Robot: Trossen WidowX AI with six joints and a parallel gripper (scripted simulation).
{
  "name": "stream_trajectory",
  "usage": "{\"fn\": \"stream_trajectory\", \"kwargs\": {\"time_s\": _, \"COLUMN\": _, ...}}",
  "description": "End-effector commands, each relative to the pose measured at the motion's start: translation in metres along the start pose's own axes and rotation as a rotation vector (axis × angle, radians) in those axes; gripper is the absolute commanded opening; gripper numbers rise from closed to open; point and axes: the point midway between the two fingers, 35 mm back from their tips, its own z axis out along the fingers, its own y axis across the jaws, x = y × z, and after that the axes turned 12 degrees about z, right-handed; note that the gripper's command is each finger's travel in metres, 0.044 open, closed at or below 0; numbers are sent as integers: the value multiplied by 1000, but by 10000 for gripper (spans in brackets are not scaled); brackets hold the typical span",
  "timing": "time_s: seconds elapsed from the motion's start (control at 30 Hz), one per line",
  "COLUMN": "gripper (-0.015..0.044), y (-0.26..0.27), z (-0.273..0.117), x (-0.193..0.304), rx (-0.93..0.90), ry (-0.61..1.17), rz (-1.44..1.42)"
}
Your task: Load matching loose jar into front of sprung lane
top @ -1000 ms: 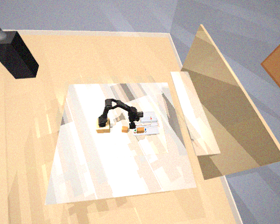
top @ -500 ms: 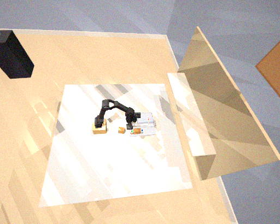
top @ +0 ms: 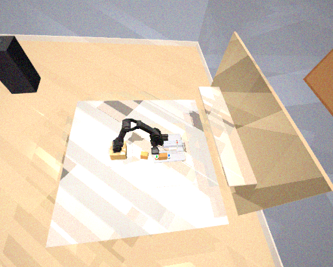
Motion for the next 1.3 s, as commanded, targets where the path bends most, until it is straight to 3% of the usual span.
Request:
{"fn": "stream_trajectory", "kwargs": {"time_s": 0.0, "gripper": 0, "y": 4, "z": -6, "x": -13, "rx": -13, "ry": -37, "rz": -2}}
{"fn": "stream_trajectory", "kwargs": {"time_s": 1.27, "gripper": 0, "y": 7, "z": -10, "x": -30, "rx": -13, "ry": -38, "rz": -2}}
